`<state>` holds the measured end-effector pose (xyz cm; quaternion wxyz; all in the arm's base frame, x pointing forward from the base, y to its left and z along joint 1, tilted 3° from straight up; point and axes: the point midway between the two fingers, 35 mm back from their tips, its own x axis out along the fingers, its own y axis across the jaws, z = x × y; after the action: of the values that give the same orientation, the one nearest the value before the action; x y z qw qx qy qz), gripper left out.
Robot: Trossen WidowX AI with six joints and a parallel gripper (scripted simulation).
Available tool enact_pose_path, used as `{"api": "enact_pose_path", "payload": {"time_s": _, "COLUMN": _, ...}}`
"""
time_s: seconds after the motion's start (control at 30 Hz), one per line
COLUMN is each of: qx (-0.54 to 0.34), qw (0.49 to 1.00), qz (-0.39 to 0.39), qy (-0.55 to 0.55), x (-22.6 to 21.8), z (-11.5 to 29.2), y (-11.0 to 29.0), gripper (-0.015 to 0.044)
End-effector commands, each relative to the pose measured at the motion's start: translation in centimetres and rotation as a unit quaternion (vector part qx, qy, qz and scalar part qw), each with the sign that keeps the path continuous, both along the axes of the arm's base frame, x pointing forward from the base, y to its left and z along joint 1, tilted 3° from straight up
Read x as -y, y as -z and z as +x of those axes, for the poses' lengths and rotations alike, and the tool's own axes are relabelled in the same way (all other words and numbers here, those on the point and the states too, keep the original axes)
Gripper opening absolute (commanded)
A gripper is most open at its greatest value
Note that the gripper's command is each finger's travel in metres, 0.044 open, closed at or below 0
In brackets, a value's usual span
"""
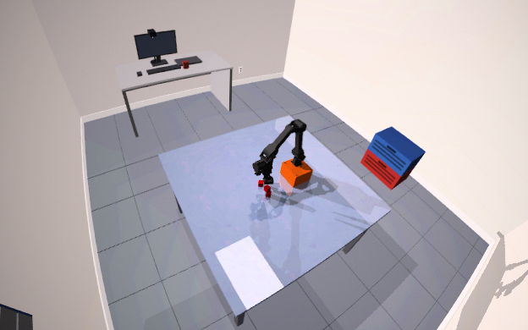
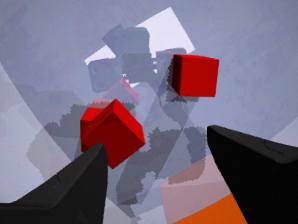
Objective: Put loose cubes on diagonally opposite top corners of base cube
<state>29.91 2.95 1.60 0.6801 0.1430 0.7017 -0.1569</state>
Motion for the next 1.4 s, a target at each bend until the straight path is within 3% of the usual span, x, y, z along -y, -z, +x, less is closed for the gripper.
{"api": "enact_pose_path", "payload": {"time_s": 0.0, "qx": -0.002, "qw": 0.997, "qz": 0.0, "qy": -0.075, "x": 0.6, "z": 0.0, "y": -0.3, "gripper": 0.0265}}
{"api": "enact_pose_path", "payload": {"time_s": 0.4, "qx": -0.007, "qw": 0.933, "qz": 0.01, "qy": -0.36, "x": 2.7, "z": -0.2, "y": -1.5, "gripper": 0.0265}}
{"api": "enact_pose_path", "payload": {"time_s": 0.83, "qx": -0.01, "qw": 0.775, "qz": 0.02, "qy": -0.632, "x": 4.8, "z": -0.4, "y": -2.8, "gripper": 0.0265}}
{"api": "enact_pose_path", "payload": {"time_s": 1.03, "qx": -0.01, "qw": 0.765, "qz": 0.02, "qy": -0.644, "x": 4.9, "z": -0.4, "y": -2.6, "gripper": 0.0265}}
{"api": "enact_pose_path", "payload": {"time_s": 1.2, "qx": -0.01, "qw": 0.765, "qz": 0.02, "qy": -0.644, "x": 5.0, "z": -0.5, "y": 2.6, "gripper": 0.0265}}
{"api": "enact_pose_path", "payload": {"time_s": 1.37, "qx": -0.01, "qw": 0.765, "qz": 0.02, "qy": -0.644, "x": 5.0, "z": -0.6, "y": 3.4, "gripper": 0.0265}}
